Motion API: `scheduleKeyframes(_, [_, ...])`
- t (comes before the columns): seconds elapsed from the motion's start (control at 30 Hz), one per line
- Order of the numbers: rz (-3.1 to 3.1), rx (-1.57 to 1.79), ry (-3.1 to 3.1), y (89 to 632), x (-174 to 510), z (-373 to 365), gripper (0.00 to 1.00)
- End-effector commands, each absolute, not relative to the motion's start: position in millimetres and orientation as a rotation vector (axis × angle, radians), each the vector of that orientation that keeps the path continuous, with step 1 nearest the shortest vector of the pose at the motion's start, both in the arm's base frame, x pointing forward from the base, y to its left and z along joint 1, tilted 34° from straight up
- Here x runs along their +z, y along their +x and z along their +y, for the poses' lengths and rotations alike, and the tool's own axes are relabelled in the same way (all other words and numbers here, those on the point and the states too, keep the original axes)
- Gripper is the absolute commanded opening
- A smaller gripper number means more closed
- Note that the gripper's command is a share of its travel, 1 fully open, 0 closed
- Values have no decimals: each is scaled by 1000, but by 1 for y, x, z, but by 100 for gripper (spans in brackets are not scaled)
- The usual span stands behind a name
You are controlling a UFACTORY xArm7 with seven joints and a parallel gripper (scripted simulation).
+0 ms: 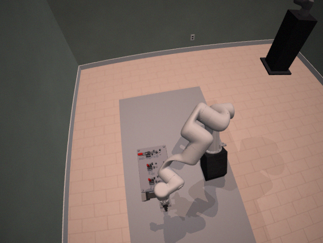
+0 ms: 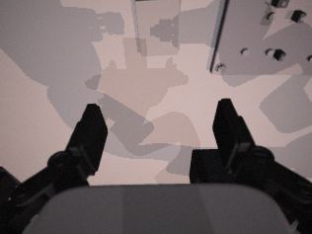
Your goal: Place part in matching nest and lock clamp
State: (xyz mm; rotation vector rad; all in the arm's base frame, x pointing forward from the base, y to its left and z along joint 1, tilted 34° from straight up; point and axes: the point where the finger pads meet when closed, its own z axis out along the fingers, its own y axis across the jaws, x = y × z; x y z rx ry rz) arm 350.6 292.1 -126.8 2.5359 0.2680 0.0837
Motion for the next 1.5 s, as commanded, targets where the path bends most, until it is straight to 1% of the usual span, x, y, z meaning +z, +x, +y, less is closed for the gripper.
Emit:
scheduleKeyframes(0.0, [270,87,2539,352,-133,290,100])
scheduleKeyframes(0.27, [270,87,2539,355,-149,279,100])
scheduleKeyframes(1.1, [270,87,2539,368,-240,220,100])
scheduleKeyframes(1.47, [270,87,2539,370,-255,209,100])
